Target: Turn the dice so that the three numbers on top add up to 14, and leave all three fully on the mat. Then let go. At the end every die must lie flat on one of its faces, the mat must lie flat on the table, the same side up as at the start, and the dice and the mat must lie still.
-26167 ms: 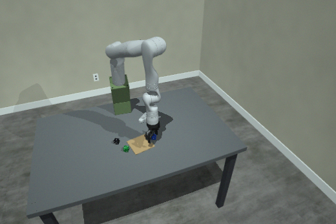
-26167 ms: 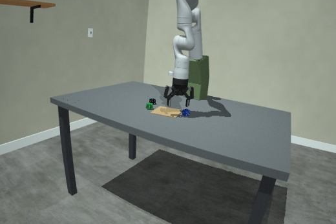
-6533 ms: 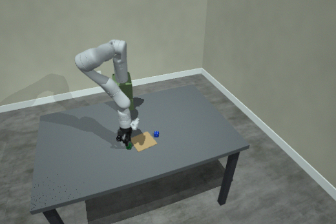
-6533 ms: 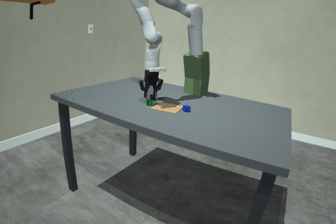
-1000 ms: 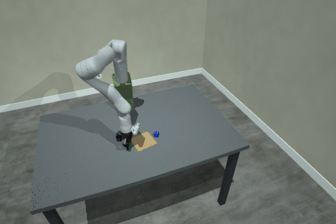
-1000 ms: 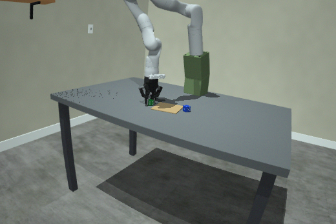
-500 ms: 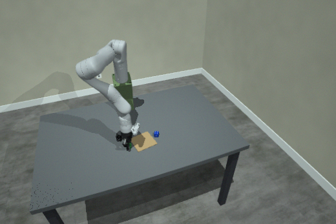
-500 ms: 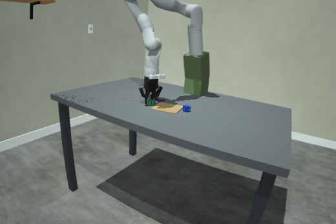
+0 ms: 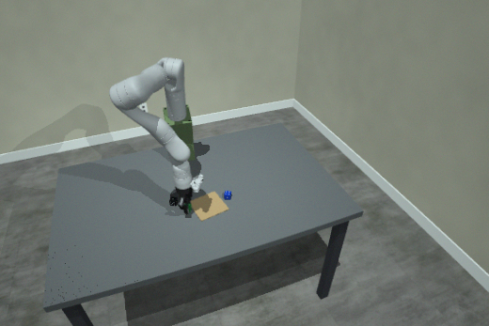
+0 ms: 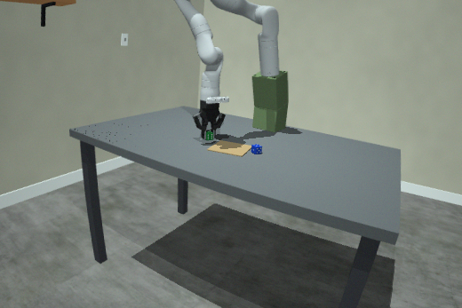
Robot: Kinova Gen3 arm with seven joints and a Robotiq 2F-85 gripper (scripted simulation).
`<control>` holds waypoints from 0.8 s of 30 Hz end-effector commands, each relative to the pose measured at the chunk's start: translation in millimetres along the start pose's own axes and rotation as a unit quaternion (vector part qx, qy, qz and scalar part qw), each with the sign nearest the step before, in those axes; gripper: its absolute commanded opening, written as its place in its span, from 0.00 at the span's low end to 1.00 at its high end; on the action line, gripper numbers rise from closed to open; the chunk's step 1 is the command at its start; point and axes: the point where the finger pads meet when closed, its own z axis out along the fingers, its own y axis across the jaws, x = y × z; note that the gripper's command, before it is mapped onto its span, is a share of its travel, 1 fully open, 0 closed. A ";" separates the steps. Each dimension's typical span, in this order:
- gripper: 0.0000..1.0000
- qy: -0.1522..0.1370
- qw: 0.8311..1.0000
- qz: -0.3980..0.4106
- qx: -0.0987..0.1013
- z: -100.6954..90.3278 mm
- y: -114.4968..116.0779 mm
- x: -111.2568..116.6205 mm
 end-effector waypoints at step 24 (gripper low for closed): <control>0.26 0.001 1.000 -0.003 -0.010 -80.7 7.6 0.7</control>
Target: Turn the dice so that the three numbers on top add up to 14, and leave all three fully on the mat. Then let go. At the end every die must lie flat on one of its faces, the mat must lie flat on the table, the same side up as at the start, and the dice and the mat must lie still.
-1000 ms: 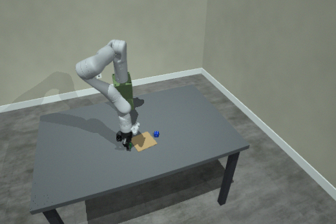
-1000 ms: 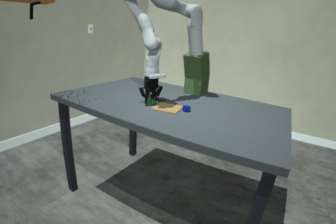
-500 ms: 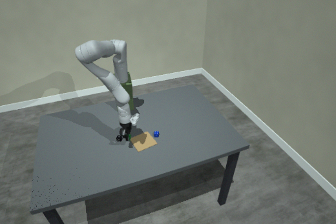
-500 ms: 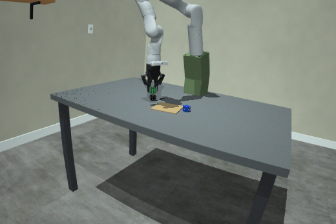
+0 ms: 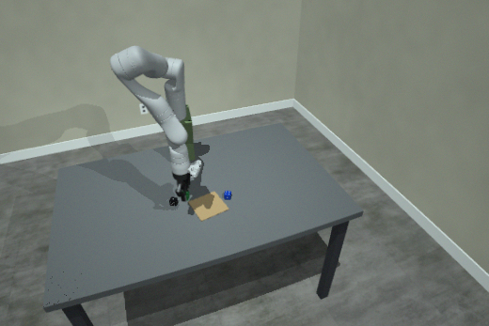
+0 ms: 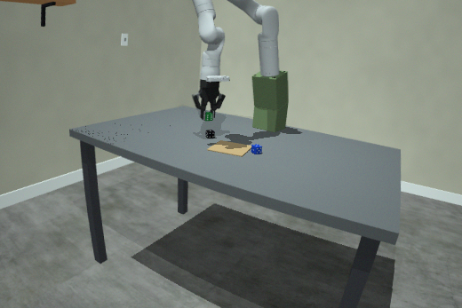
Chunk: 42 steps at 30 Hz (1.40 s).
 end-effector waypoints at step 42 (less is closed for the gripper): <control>0.26 0.000 0.954 -0.300 -0.002 9.2 -106.5 50.2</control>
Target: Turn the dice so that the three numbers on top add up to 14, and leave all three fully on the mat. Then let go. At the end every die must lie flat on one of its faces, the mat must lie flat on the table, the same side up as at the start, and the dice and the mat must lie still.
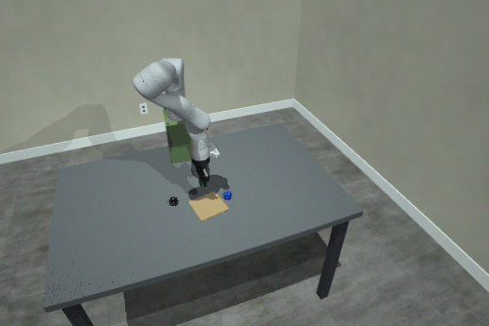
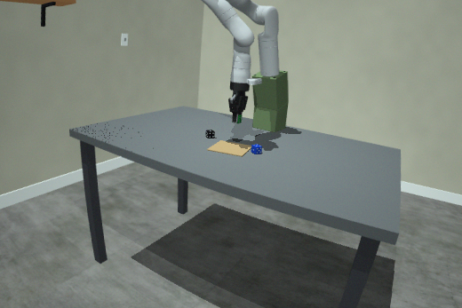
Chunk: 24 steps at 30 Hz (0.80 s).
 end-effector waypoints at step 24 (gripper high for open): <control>0.26 0.002 1.000 0.001 0.004 87.2 -4.1 2.1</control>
